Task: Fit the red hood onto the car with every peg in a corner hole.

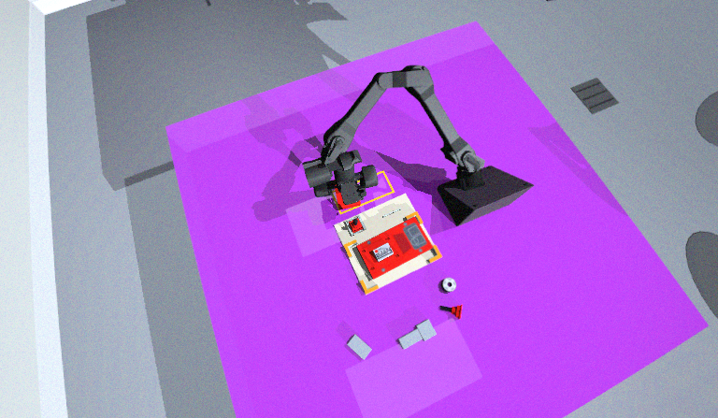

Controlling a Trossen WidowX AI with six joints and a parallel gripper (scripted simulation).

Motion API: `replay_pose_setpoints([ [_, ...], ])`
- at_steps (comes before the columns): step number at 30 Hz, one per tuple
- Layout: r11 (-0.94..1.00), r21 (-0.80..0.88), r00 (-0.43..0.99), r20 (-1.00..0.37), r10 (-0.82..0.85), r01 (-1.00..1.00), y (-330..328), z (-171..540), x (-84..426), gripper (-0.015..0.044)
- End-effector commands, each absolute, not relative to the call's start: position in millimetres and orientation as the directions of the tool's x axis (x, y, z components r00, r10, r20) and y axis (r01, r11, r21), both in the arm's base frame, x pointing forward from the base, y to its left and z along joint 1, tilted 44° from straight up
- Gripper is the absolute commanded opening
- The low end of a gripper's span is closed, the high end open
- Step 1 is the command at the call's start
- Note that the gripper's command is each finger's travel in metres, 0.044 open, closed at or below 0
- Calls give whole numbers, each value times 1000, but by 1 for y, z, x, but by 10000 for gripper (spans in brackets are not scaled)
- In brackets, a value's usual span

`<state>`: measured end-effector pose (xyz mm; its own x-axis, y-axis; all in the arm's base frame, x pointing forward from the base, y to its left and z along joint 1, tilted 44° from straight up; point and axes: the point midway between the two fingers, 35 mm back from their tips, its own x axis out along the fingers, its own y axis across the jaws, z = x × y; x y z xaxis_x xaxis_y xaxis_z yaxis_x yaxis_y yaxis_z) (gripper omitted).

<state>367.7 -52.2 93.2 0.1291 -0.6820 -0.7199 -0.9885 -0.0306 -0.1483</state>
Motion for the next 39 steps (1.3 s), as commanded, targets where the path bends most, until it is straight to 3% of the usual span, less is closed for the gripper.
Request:
replay_pose_setpoints([
  [1, -34, -141, 126, -719, -684, -989, -54, 91, 367, 440],
  [22, -35, -141, 127, -718, -684, -989, -61, 83, 368, 440],
  [26, -31, -149, 129, -719, -683, -988, -60, 86, 369, 335],
  [35, -31, -149, 129, -719, -683, -988, -60, 86, 369, 275],
  [39, -32, -148, 129, -719, -682, -989, -57, 88, 369, 170],
])
